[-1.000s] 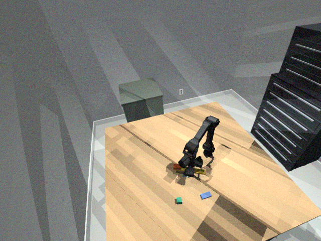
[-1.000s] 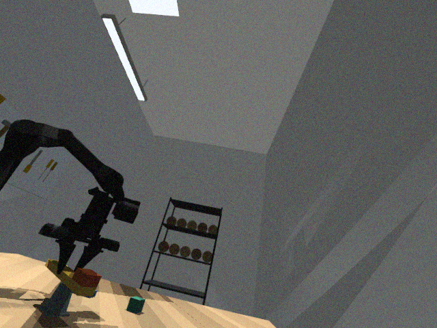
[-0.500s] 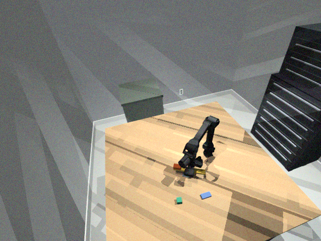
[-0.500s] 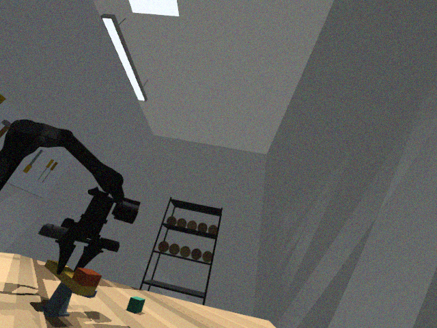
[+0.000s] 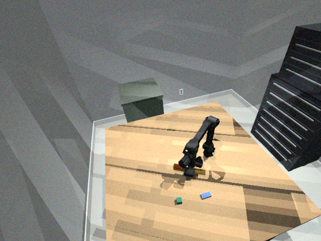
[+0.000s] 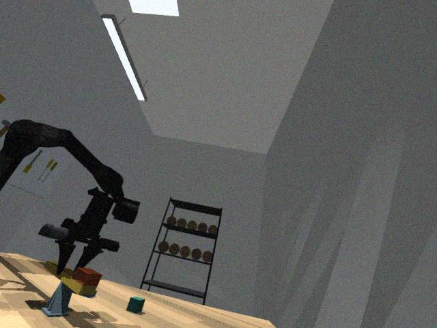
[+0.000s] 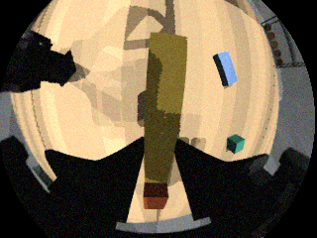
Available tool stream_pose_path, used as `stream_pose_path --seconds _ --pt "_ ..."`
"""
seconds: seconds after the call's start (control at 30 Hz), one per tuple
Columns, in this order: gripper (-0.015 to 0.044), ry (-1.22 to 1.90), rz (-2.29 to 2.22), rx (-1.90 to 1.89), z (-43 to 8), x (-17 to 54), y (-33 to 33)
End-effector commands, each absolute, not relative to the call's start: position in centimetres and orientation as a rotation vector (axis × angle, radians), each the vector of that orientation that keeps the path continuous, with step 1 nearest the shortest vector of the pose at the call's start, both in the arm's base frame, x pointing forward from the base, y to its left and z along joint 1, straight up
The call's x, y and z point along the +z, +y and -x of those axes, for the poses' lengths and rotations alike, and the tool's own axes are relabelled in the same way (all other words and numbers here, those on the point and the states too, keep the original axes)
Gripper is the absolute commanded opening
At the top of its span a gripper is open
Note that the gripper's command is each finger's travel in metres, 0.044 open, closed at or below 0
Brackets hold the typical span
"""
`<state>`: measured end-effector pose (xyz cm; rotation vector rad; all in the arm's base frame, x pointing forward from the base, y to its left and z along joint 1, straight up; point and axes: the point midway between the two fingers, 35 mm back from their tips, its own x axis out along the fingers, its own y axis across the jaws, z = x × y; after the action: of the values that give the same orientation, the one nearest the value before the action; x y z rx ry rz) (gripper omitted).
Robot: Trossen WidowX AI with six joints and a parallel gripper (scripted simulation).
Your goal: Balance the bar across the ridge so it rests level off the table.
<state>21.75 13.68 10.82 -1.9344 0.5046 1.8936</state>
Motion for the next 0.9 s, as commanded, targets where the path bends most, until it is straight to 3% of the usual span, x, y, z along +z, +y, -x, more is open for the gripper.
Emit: stream_pose_path --seconds 0.0,0.87 --pt "0.0000 0.501 1.933 1.897 -21.69 10.58 13.70" --pt "0.0000 0.501 1.933 1.897 -21.66 10.71 13.71"
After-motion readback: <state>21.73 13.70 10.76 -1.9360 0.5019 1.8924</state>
